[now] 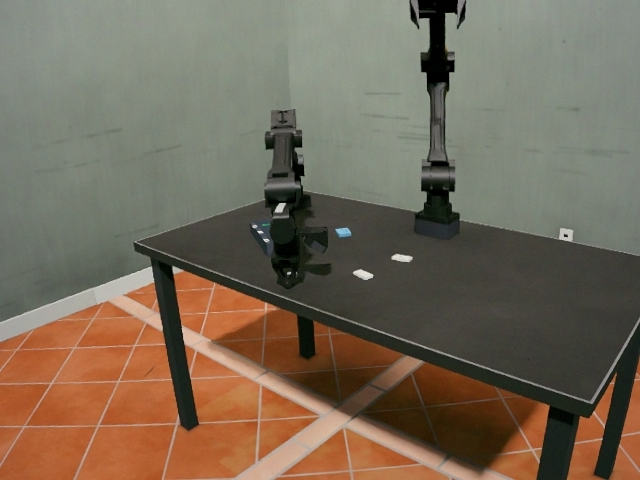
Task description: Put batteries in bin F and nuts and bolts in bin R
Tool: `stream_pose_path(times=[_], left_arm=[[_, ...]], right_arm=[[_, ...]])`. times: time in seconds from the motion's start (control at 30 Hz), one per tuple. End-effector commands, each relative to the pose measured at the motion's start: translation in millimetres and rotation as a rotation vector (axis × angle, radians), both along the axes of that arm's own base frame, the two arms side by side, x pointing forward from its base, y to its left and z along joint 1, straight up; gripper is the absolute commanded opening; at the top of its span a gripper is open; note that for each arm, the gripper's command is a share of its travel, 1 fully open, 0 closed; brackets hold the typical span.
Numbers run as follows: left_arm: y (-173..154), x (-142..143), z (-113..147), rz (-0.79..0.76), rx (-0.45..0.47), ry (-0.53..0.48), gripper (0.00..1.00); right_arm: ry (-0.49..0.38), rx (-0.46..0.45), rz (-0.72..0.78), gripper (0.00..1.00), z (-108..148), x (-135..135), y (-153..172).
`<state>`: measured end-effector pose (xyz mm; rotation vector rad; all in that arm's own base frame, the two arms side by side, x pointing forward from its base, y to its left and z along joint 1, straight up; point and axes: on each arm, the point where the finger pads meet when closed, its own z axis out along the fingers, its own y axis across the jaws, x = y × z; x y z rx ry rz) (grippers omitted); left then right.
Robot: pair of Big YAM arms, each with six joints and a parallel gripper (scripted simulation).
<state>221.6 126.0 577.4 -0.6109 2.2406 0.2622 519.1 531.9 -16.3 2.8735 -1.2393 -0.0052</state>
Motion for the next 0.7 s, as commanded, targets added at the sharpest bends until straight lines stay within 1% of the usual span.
stream_pose_path(times=[0.0,0.03,0.07,0.13,0.17,0.2,0.27,0.3,0.33,0.37,0.43,0.47,0.53,0.63,0.67], left_arm=[[-4.7,-10.5,25.5,-0.006,0.032,-0.043,1.0],[-4.7,-10.5,25.5,-0.006,0.032,-0.043,1.0],[-4.7,-10.5,25.5,-0.006,0.032,-0.043,1.0],[-4.7,-10.5,25.5,-0.006,0.032,-0.043,1.0],[-4.7,-10.5,25.5,-0.006,0.032,-0.043,1.0],[-4.7,-10.5,25.5,-0.006,0.032,-0.043,1.0],[-4.7,-10.5,25.5,-0.006,0.032,-0.043,1.0],[-4.7,-10.5,25.5,-0.006,0.032,-0.043,1.0],[-4.7,-10.5,25.5,-0.006,0.032,-0.043,1.0],[-4.7,-10.5,25.5,-0.006,0.032,-0.043,1.0],[-4.7,-10.5,25.5,-0.006,0.032,-0.043,1.0],[-4.7,-10.5,25.5,-0.006,0.032,-0.043,1.0],[-4.7,-10.5,25.5,-0.006,0.032,-0.043,1.0],[-4.7,-10.5,25.5,-0.006,0.032,-0.043,1.0],[-4.7,-10.5,25.5,-0.006,0.032,-0.043,1.0]], right_arm=[[-0.032,0.038,0.006,0.11,21.3,3.5,21.8],[-0.032,0.038,0.006,0.11,21.2,3.5,21.8],[-0.048,0.054,0.007,0.11,41.1,5.2,23.6],[-0.048,0.054,0.007,0.11,41.1,5.2,23.6],[-0.062,0.069,0.007,0.11,59.9,6.4,24.9],[-0.067,0.075,0.007,0.11,68.8,6.6,25.2],[-0.067,0.075,0.007,0.11,75.5,6.2,24.7],[-0.061,0.068,0.007,0.11,71.9,5.6,24.1],[-0.048,0.054,0.007,0.11,61.1,4.4,22.8],[-0.042,0.048,0.007,0.11,58.0,3.8,22.1],[-0.056,0.062,0.007,0.11,79.8,4.6,23.0],[-0.056,0.063,0.007,0.11,83.8,4.5,22.8],[-0.046,0.052,0.007,0.11,79.6,3.5,21.8],[-0.052,0.059,0.007,0.11,95.9,3.4,21.7],[-0.052,0.059,0.007,0.11,95.9,3.4,21.7]])
